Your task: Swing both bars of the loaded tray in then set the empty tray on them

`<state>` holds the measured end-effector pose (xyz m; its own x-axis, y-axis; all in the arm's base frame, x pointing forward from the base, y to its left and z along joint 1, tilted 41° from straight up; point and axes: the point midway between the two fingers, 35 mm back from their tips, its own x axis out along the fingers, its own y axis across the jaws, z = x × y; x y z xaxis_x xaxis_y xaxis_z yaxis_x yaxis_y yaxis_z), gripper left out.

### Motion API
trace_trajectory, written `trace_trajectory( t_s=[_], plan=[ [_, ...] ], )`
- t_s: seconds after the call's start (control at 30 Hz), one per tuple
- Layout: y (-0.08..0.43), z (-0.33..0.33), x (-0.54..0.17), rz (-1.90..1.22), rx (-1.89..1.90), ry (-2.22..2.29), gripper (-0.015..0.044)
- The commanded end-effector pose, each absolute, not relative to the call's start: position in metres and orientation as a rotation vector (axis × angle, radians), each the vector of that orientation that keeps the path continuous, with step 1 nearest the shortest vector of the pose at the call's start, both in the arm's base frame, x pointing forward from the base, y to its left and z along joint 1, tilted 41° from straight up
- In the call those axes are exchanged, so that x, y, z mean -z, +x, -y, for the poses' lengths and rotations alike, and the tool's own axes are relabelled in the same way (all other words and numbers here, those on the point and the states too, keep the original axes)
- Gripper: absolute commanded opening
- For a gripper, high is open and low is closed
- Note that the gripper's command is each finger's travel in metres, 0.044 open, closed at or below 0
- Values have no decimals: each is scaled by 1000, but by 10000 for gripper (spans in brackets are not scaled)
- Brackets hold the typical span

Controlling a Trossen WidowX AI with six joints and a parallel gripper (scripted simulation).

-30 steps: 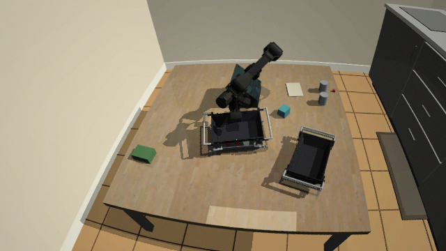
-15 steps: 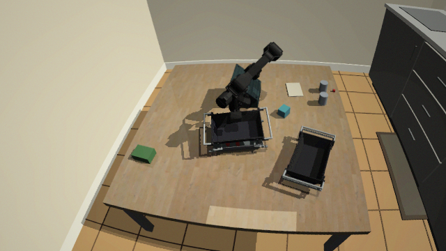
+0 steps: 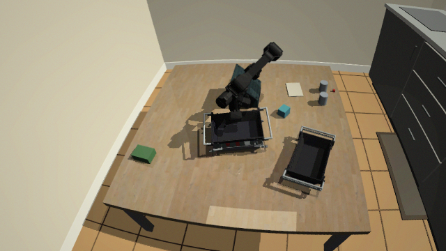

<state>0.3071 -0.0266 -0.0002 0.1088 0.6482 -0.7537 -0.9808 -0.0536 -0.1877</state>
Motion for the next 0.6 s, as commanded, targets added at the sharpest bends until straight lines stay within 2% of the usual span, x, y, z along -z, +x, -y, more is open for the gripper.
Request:
trace_trajectory(
  t_s=[0.0,0.57],
  plan=[
    [306,25,2,-522,-1431,-826,0],
    [301,17,10,-538,-1448,-816,0]
  ],
)
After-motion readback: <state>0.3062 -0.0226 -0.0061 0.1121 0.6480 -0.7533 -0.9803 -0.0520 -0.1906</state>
